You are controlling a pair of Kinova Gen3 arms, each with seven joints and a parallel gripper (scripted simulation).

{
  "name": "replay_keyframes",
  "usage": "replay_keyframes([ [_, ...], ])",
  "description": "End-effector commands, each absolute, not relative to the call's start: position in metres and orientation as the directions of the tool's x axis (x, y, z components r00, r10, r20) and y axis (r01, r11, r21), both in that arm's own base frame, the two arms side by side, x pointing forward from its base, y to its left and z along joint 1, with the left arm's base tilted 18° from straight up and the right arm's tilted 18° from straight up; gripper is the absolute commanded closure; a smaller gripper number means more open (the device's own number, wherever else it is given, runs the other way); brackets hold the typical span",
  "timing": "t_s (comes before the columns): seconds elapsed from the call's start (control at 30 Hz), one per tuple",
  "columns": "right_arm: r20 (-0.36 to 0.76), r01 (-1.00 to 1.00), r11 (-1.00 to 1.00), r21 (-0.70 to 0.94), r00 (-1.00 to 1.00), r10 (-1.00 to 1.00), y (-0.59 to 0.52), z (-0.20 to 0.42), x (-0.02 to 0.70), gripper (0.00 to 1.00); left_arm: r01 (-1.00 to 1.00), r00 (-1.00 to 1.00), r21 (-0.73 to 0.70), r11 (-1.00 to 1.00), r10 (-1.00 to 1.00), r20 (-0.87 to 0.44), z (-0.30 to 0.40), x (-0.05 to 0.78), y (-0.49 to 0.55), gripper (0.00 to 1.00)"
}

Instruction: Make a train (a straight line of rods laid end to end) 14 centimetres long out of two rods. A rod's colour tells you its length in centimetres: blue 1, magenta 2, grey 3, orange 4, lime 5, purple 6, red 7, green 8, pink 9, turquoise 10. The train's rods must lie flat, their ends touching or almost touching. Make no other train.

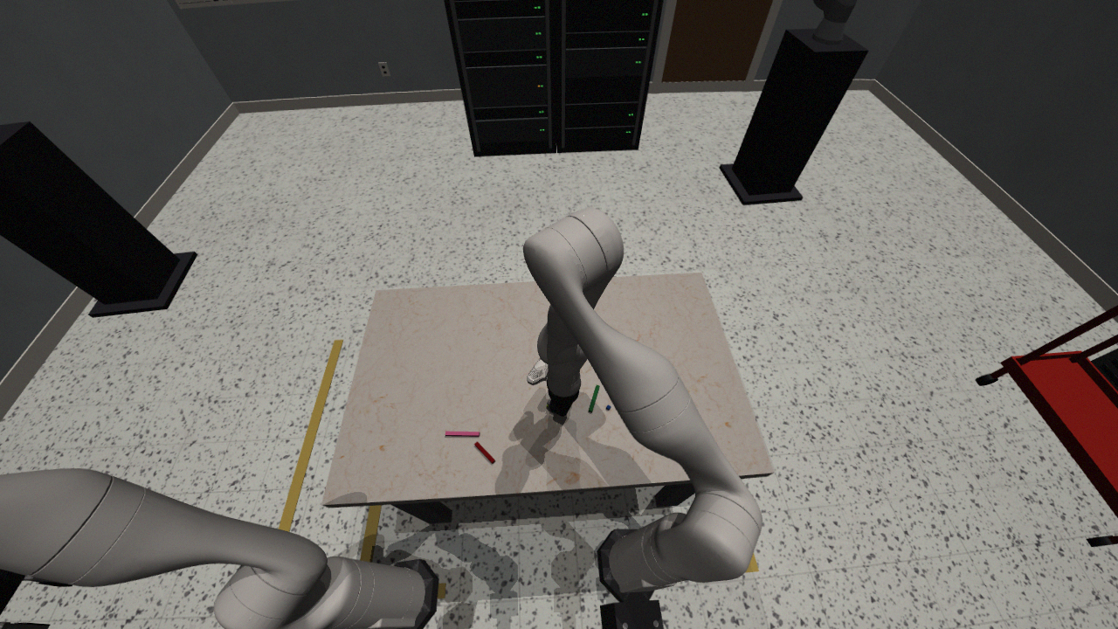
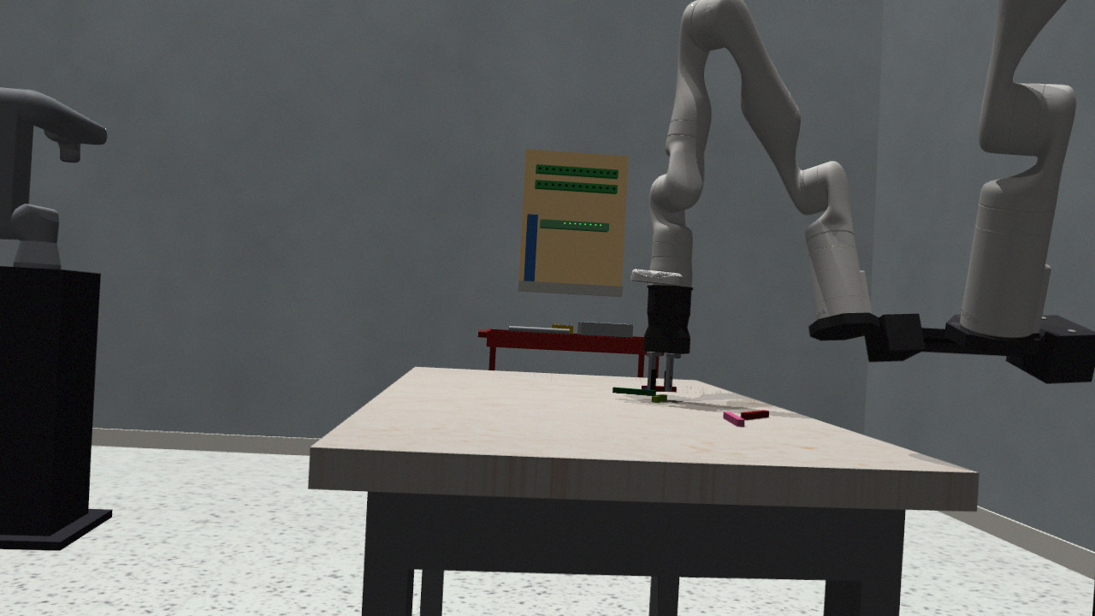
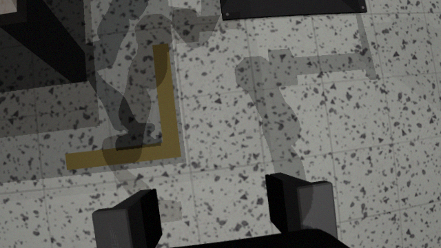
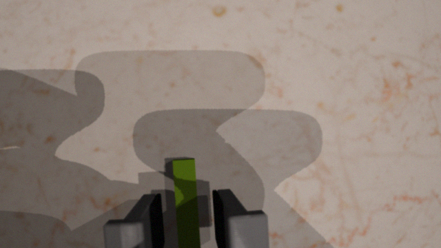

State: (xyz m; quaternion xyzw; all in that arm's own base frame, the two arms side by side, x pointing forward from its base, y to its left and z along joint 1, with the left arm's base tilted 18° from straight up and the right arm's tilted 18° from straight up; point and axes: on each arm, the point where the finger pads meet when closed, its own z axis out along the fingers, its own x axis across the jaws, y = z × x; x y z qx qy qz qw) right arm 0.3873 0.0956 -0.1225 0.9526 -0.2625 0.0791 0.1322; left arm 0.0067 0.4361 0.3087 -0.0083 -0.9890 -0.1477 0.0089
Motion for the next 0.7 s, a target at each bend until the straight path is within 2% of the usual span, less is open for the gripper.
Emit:
replay_keyframes([
  [0.0,0.222,-0.525,-0.826,0.205,0.847,-0.483,0.0971,-0.123,0.3877,0.46,0.021,-1.0,0.293,0.956,0.017,0.016,0.3094,0.0077,0.4369,0.0],
  [0.67,0.221,-0.525,-0.825,0.206,0.847,-0.484,0.0961,-0.1229,0.386,0.46,0.021,-1.0,0.293,0.956,0.017,0.016,0.3094,0.0077,0.4369,0.0],
])
